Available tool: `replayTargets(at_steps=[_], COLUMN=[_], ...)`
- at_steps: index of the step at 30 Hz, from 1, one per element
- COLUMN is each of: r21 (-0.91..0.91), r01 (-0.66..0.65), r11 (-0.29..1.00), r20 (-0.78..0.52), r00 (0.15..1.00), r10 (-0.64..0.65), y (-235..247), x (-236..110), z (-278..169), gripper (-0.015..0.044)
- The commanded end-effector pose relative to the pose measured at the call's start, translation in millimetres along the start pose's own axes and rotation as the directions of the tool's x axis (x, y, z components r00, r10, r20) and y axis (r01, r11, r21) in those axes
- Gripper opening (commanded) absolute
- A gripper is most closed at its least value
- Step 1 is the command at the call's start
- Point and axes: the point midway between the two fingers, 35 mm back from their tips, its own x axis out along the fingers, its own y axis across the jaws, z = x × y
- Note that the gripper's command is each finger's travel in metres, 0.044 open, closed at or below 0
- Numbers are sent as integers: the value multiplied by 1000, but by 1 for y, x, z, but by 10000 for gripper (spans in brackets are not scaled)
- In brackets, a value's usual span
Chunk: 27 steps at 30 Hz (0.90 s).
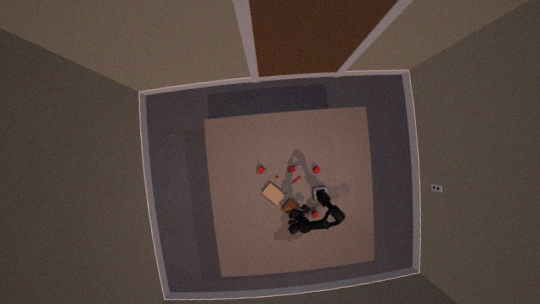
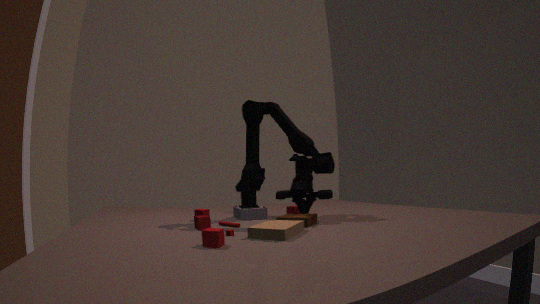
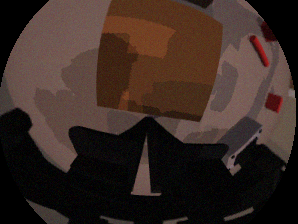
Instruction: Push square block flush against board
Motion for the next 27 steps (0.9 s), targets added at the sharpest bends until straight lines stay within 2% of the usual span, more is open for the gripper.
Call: replayTargets(at_steps=[1,27], r21=[-2,-2], r01=[-4,-4], r11=[1000,1000], r20=[1,3], r00=[1000,1000], r10=[4,4], y=[1,2], x=[0,0], z=[4,22], gripper=[0,0])
